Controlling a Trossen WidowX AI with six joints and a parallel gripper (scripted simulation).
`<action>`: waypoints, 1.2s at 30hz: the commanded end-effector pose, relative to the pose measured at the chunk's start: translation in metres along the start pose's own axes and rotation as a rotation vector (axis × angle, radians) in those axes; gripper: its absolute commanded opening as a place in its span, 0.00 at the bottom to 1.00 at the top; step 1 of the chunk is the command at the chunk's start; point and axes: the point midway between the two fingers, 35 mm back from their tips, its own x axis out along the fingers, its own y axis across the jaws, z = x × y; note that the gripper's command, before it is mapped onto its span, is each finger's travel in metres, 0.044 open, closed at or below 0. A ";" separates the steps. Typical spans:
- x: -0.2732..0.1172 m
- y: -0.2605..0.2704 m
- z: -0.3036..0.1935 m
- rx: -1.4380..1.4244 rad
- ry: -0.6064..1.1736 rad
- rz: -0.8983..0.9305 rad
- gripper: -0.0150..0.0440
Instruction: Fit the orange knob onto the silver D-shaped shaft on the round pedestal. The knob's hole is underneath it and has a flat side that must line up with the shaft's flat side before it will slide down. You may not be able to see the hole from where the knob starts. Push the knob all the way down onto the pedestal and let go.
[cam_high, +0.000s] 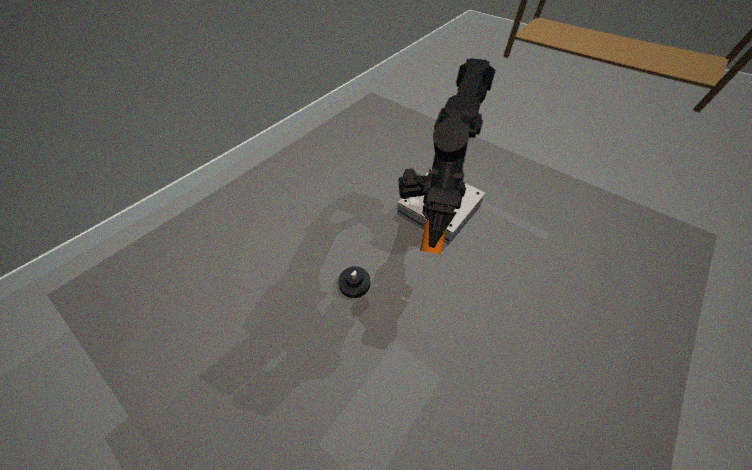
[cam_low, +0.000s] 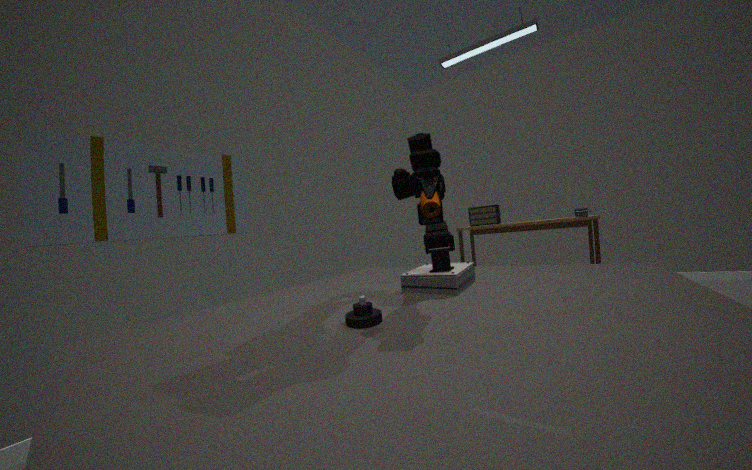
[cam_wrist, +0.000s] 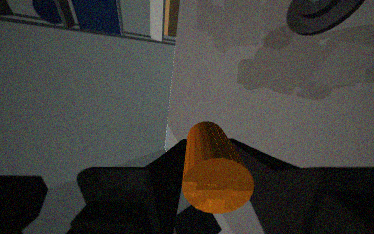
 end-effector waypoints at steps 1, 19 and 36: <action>-0.001 0.003 0.000 -0.001 -0.002 0.009 0.25; 0.008 -0.006 0.000 -0.005 0.002 -0.060 0.25; 0.032 -0.023 -0.001 -0.004 0.002 -0.383 0.25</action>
